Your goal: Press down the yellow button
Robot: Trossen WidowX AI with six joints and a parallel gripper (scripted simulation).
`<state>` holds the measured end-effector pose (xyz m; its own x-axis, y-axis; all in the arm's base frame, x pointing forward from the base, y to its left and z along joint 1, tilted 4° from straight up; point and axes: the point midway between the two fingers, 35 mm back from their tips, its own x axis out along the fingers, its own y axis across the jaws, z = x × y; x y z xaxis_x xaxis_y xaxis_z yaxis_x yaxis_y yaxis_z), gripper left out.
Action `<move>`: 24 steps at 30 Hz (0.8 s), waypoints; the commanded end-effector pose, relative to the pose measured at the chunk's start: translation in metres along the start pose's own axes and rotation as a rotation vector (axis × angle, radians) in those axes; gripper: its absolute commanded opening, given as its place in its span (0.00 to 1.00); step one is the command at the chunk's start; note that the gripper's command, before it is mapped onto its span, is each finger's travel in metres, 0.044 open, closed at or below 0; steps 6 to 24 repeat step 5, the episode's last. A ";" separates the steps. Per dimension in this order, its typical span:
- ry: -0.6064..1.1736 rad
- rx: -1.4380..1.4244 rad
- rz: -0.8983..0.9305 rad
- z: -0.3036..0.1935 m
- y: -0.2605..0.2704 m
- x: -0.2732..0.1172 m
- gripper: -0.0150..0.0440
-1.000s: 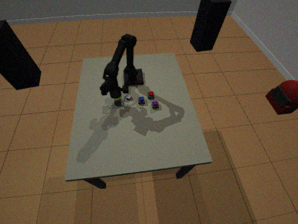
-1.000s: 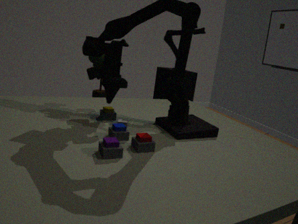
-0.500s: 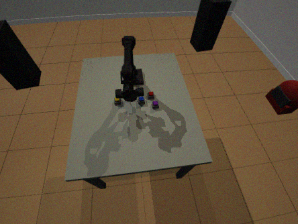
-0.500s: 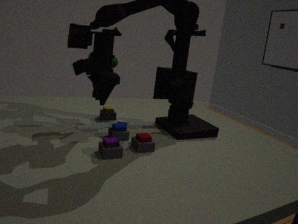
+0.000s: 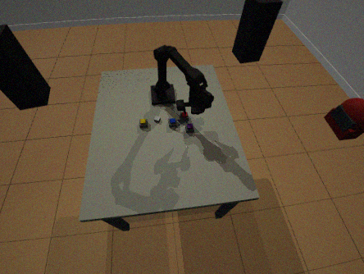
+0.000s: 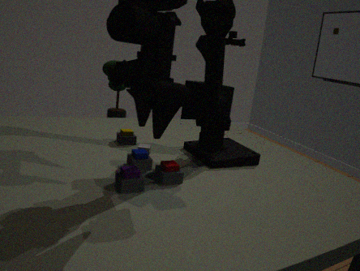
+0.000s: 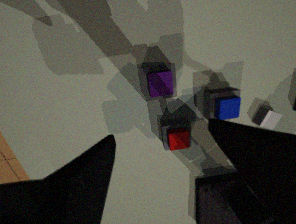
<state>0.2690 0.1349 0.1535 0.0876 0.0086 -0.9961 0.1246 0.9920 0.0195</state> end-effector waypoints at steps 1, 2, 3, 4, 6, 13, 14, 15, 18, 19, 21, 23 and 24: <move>-0.003 0.007 -0.002 -0.018 0.031 -0.007 0.93; -0.003 0.007 -0.002 -0.018 0.031 -0.007 0.93; -0.003 0.007 -0.002 -0.018 0.031 -0.007 0.93; -0.003 0.007 -0.002 -0.018 0.031 -0.007 0.93; -0.003 0.007 -0.002 -0.018 0.031 -0.007 0.93; -0.003 0.007 -0.002 -0.018 0.031 -0.007 0.93; -0.003 0.007 -0.002 -0.018 0.031 -0.007 0.93; -0.003 0.007 -0.002 -0.018 0.031 -0.007 0.93; -0.003 0.007 -0.002 -0.018 0.031 -0.007 0.93; -0.003 0.007 -0.002 -0.018 0.031 -0.007 0.93; -0.003 0.007 -0.002 -0.018 0.031 -0.007 0.93; -0.003 0.007 -0.002 -0.018 0.031 -0.007 0.93; -0.003 0.007 -0.002 -0.018 0.031 -0.007 0.93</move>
